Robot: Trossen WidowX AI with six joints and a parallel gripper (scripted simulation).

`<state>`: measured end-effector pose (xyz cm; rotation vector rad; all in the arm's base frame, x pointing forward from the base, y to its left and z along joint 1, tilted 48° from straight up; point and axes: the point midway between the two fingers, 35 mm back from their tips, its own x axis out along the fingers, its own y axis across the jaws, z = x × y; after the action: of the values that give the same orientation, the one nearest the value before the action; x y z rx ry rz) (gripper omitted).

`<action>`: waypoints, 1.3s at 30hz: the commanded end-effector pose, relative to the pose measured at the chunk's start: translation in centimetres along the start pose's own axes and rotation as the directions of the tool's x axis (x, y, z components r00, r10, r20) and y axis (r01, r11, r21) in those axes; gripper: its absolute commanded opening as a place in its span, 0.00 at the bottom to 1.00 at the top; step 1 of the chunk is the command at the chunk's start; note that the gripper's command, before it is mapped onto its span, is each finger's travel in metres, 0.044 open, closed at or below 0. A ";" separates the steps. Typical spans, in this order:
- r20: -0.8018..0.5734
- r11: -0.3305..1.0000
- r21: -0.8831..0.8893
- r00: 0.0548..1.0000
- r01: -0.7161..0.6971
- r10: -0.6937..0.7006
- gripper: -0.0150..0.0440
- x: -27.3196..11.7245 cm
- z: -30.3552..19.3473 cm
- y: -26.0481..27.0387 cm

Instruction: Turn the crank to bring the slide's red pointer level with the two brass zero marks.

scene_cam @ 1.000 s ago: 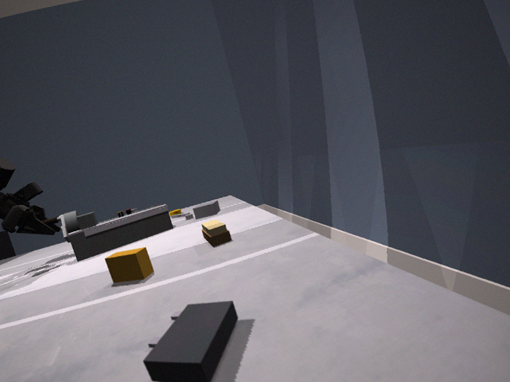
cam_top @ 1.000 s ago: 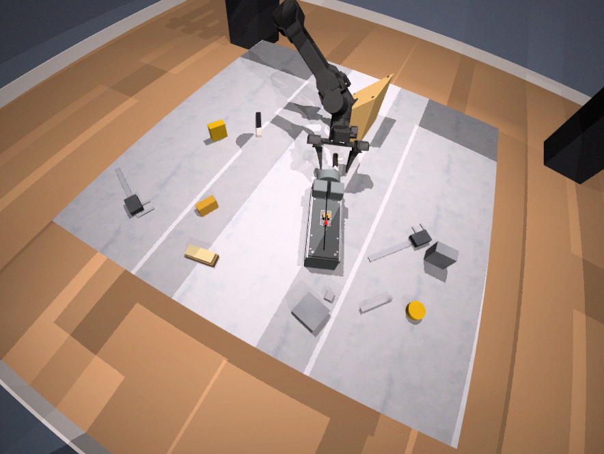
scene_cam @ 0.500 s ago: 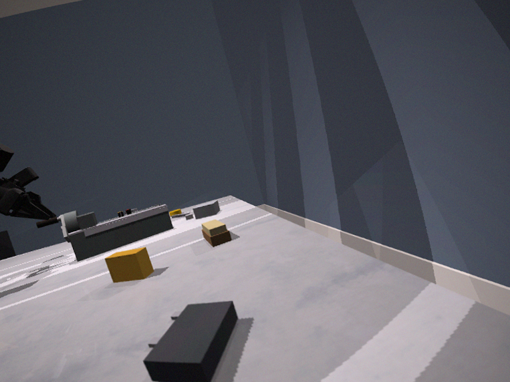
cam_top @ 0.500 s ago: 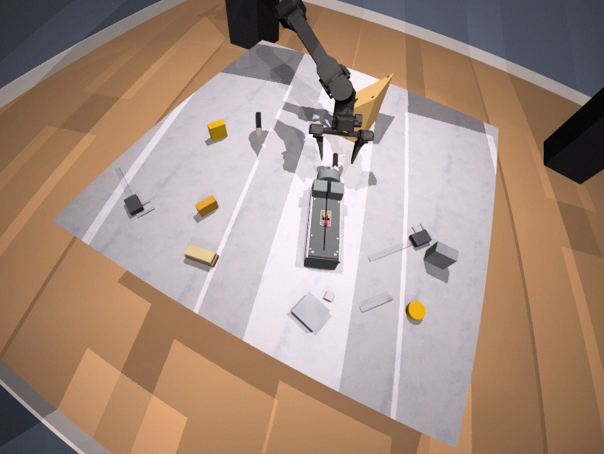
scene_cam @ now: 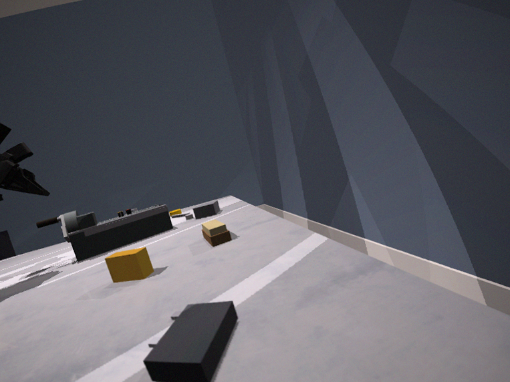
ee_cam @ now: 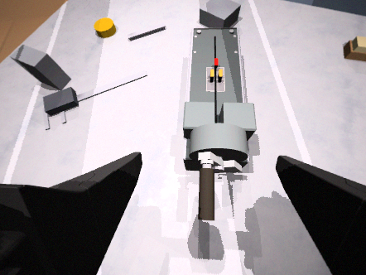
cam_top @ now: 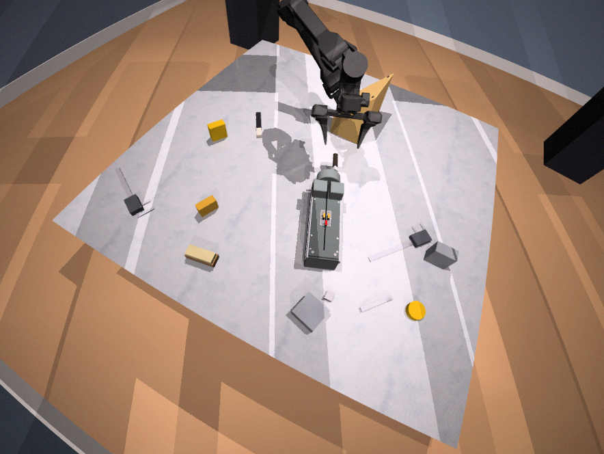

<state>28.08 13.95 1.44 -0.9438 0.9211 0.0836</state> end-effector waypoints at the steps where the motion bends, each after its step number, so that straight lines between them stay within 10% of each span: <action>1: -0.001 1.000 0.010 1.000 0.016 -0.016 1.00 -0.2 1.2 -0.3; 22: -0.042 0.980 0.097 0.984 0.176 -0.173 1.00 8.3 9.9 -3.0; 39: -0.042 0.979 0.096 0.983 0.180 -0.177 1.00 12.8 5.6 -3.2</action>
<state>41.07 11.87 -4.27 -0.9373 0.8716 -0.1404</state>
